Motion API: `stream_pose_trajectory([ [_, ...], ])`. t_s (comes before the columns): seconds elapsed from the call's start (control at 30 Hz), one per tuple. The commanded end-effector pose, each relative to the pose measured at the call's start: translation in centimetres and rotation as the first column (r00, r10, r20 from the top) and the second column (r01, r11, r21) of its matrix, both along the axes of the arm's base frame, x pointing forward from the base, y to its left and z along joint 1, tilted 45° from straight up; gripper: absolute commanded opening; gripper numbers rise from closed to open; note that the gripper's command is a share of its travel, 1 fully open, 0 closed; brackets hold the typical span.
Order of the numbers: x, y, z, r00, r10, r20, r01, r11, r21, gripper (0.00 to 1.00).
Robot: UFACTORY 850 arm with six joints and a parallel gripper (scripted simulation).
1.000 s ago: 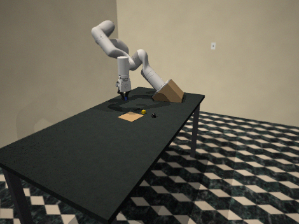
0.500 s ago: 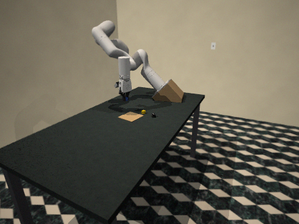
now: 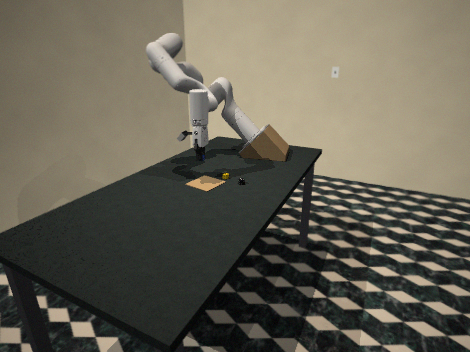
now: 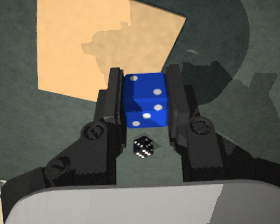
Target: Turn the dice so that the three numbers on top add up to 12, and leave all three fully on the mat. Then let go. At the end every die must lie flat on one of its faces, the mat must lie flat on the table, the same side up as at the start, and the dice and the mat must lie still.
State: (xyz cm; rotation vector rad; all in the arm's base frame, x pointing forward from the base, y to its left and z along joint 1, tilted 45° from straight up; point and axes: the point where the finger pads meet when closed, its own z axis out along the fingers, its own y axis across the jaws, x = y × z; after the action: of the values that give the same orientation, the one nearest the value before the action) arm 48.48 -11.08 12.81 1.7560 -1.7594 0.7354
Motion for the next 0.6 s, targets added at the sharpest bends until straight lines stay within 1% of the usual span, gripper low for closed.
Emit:
stream_pose_trajectory([
  [0.0,1.1,0.9,-0.8,0.985,0.112,-0.131,-0.112,0.994,0.012,0.21],
  [0.07,1.4,1.1,-1.1,0.976,0.146,-0.164,-0.145,0.989,0.017,0.21],
  [0.1,1.4,1.1,-1.1,0.975,0.147,-0.166,-0.146,0.989,0.017,0.21],
  [0.13,1.7,1.4,-1.4,0.961,0.186,-0.204,-0.185,0.982,0.025,0.21],
  [0.27,2.3,1.9,-2.0,0.928,0.255,-0.272,-0.253,0.967,0.042,0.21],
  [0.4,3.0,2.6,-2.7,0.876,0.333,-0.35,-0.331,0.941,0.068,0.21],
  [0.47,3.0,2.6,-2.7,0.876,0.333,-0.35,-0.331,0.941,0.068,0.21],
  [0.53,3.6,3.2,-3.4,0.819,0.397,-0.413,-0.394,0.914,0.097,0.21],
  [0.57,3.7,3.3,-3.5,0.806,0.41,-0.426,-0.407,0.907,0.103,0.21],
])
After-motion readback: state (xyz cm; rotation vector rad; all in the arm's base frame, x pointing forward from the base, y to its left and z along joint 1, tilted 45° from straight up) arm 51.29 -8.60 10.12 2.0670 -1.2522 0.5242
